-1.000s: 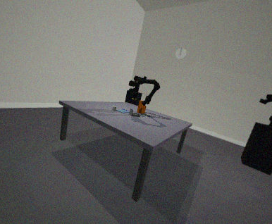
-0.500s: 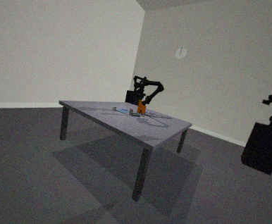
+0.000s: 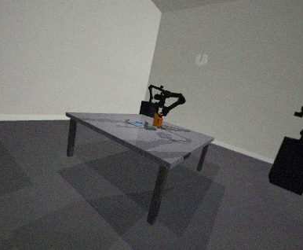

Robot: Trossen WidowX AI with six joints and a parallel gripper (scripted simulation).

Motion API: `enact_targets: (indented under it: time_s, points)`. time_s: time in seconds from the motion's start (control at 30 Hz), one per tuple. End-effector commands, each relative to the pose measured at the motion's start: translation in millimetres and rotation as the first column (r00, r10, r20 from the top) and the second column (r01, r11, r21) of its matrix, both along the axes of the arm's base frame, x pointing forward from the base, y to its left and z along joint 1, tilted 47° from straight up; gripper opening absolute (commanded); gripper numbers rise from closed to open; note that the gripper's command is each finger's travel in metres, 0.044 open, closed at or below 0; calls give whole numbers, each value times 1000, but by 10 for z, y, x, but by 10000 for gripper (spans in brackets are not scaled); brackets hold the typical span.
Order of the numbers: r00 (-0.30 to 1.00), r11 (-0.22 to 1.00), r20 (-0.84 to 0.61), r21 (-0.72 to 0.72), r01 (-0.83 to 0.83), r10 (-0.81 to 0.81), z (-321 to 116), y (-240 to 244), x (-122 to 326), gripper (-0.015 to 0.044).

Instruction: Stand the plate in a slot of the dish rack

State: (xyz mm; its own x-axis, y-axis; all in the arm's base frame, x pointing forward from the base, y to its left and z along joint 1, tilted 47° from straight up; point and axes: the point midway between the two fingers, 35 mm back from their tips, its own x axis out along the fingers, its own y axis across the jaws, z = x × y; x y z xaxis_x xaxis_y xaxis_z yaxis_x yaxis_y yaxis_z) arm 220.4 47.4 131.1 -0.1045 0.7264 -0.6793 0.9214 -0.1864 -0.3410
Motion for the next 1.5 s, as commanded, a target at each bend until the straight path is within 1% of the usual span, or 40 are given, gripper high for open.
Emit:
enact_targets:
  time_s: [0.0, 0.13, 0.37, 0.63, 1.07, 1.47]
  points:
    - [998, 999, -38, -5, 44, -44, 37, 35, -52, 0]
    - [999, 999, -37, -17, 31, -32, 15, 43, -63, 0]
    - [995, 984, -27, -150, -94, 91, -205, 110, -162, 0]
    - [974, 927, -15, -304, -218, 224, -436, 154, -246, 0]
    - [911, 768, 8, -541, -343, 412, -738, 186, -298, 0]
    - [829, 588, 41, -725, -360, 558, -923, 226, -270, 0]
